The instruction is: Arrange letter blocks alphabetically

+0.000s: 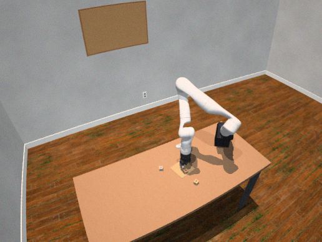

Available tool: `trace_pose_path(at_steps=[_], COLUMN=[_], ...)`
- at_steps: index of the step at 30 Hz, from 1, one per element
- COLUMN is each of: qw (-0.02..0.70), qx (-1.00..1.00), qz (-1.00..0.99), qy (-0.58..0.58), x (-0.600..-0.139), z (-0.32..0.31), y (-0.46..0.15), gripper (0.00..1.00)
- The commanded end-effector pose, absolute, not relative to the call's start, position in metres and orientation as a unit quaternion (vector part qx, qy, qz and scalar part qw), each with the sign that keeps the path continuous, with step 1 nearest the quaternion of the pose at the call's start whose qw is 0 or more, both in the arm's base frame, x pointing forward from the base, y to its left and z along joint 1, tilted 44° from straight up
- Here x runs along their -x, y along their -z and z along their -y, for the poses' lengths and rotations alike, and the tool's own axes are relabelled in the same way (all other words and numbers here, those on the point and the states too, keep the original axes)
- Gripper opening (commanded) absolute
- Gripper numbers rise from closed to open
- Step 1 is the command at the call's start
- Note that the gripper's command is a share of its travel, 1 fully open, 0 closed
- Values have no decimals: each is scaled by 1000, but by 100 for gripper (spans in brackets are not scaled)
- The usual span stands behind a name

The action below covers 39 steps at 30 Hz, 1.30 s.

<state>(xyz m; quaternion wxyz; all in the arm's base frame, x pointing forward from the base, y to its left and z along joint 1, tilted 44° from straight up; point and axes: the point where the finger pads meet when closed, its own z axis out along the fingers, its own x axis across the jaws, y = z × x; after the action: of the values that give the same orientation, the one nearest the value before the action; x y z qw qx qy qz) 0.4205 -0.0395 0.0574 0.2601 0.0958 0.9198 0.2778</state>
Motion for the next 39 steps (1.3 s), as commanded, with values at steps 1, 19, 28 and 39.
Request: trace_pose_path(at_steps=[1, 19, 28, 39], qw=[264, 262, 262, 262], qx=[-93, -96, -95, -95], qz=[-920, -921, -921, -921], qy=[-273, -272, -273, -273], x=[-412, -395, -395, -395], z=[50, 67, 66, 66], y=[-68, -90, -90, -90], gripper=[87, 87, 100, 100])
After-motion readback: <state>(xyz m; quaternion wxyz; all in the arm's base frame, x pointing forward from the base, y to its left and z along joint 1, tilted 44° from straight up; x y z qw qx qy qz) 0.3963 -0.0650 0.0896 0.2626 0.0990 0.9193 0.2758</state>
